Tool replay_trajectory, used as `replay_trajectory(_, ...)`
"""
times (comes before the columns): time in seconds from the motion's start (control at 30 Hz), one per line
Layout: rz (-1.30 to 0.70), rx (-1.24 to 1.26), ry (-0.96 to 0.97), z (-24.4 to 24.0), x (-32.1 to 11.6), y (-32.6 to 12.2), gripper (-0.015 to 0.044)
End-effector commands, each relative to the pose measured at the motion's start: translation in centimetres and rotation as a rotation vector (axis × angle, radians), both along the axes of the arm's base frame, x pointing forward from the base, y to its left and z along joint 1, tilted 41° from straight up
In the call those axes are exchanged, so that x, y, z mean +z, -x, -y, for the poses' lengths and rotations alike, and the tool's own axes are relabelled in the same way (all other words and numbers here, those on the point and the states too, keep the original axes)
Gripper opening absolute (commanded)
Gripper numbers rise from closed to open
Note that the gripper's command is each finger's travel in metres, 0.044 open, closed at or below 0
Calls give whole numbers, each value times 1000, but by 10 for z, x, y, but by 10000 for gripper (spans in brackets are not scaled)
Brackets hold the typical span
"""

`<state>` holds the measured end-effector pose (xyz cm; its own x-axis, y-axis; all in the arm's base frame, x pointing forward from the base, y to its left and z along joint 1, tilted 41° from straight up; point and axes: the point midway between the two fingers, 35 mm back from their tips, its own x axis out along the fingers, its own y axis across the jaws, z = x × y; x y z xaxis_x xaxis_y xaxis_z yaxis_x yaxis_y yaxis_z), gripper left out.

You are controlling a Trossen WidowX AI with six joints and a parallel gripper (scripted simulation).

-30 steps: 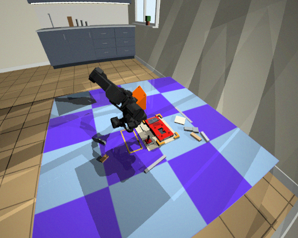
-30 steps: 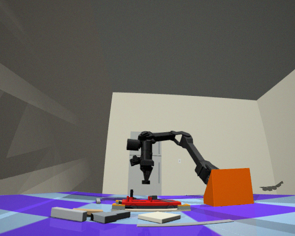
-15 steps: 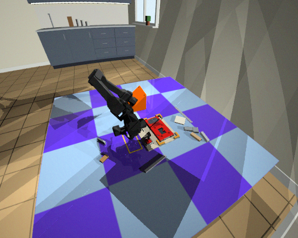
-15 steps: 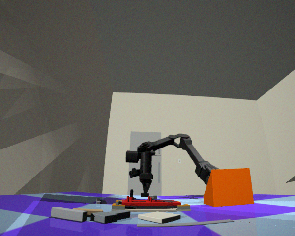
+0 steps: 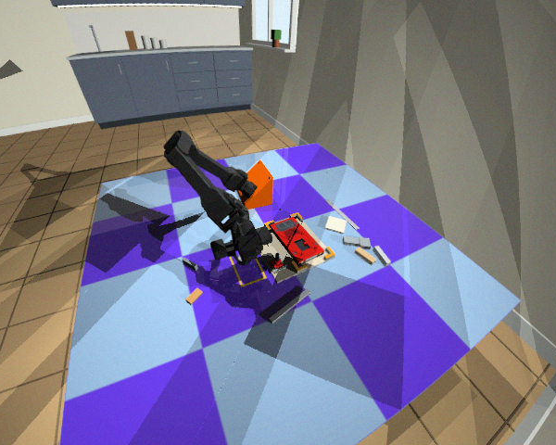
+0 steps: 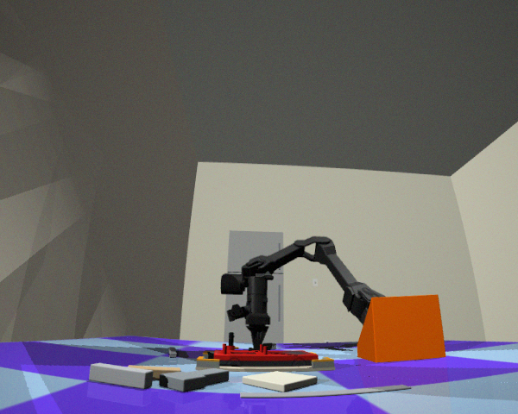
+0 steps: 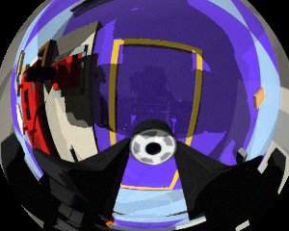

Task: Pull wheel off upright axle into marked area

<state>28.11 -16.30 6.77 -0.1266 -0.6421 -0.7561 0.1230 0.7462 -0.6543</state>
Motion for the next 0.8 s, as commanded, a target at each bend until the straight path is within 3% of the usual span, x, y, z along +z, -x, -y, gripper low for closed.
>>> replay_trajectory(0.0, 1, -3, 0, 0, 0, 0, 263)
replay_trajectory(0.07, 1, -1, -1, -5, 6, -1, 300)
replay_trajectory(0.33, -1, 7, 1, -39, 45, -8, 300)
replay_trajectory(0.53, -4, 10, -9, -97, 50, 42, 440)
replay_trajectory(0.77, -7, 7, -4, -112, 55, 61, 440)
